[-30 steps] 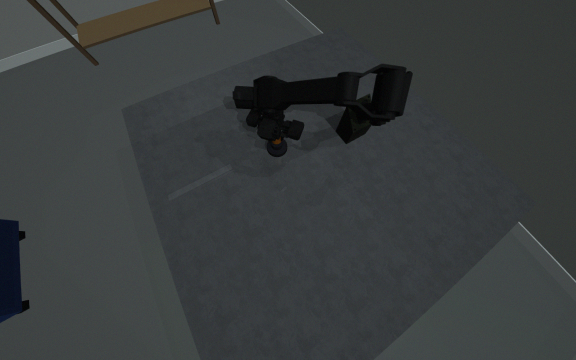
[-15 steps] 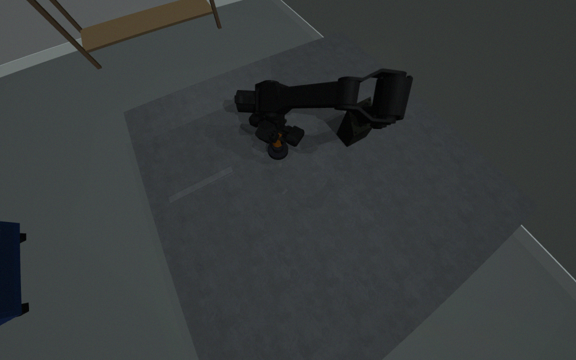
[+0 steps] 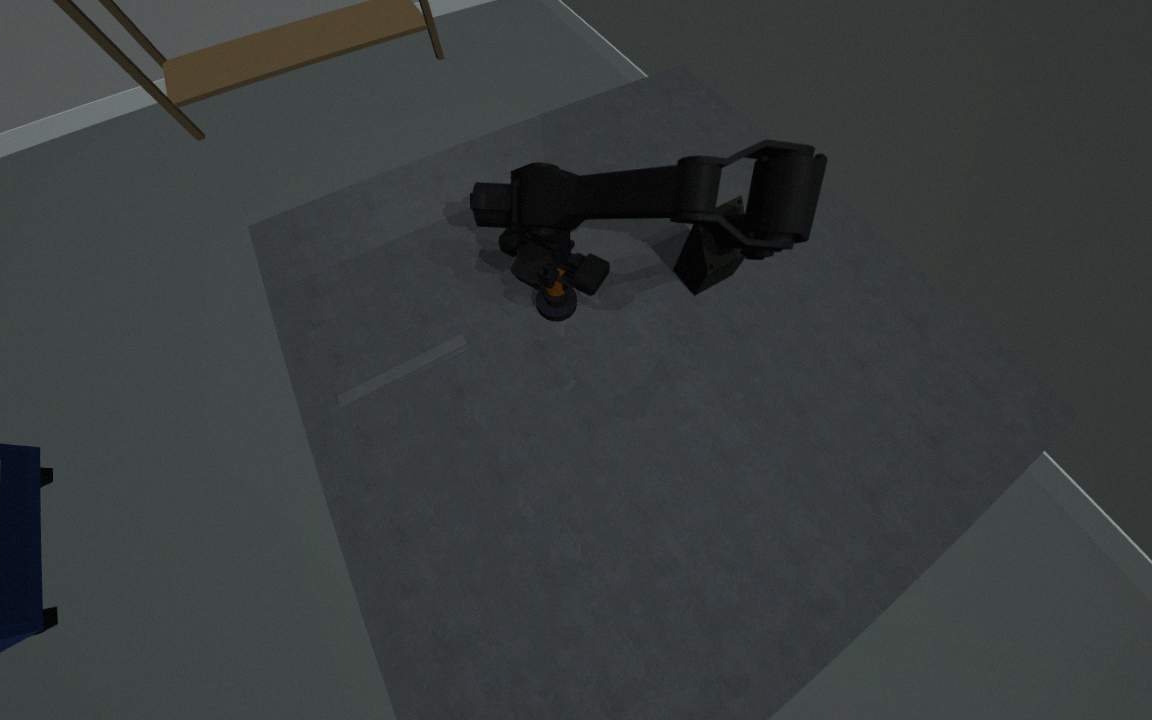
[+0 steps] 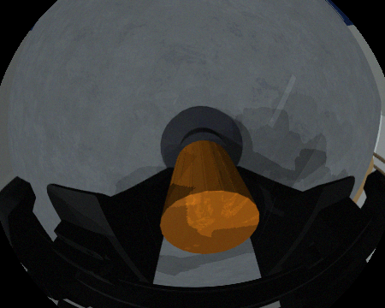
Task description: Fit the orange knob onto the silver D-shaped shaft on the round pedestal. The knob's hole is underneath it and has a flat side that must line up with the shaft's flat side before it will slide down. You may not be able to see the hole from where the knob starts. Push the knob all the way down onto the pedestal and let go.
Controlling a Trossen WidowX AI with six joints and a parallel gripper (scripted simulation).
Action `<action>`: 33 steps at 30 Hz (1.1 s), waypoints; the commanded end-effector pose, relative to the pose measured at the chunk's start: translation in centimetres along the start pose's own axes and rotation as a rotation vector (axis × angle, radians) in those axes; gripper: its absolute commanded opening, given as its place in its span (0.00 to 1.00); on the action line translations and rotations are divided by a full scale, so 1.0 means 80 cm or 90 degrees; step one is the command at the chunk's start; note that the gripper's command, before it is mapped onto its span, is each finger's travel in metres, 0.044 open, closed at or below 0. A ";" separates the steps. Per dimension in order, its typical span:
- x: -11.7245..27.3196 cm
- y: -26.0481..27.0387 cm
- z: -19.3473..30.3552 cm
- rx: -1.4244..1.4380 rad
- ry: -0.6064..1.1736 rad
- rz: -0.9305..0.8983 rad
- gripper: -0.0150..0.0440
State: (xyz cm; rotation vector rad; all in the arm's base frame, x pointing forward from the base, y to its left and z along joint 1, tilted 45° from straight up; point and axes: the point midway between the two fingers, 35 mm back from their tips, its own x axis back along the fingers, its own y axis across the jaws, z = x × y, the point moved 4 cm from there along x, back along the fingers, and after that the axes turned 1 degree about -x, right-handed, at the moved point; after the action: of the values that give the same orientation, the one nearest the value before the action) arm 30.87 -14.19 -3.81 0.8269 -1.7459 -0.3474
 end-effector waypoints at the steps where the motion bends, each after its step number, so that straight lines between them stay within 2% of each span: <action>1: 0.004 0.000 -0.001 -0.005 -0.004 0.002 0.25; 8: 0.003 -0.001 0.000 -0.132 -0.004 0.001 0.25; 33: 0.004 0.000 -0.002 -0.138 -0.004 0.001 0.25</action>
State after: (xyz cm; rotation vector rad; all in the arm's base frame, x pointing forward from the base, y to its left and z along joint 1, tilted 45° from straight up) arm 30.87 -14.18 -3.75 0.6751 -1.6760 -0.5207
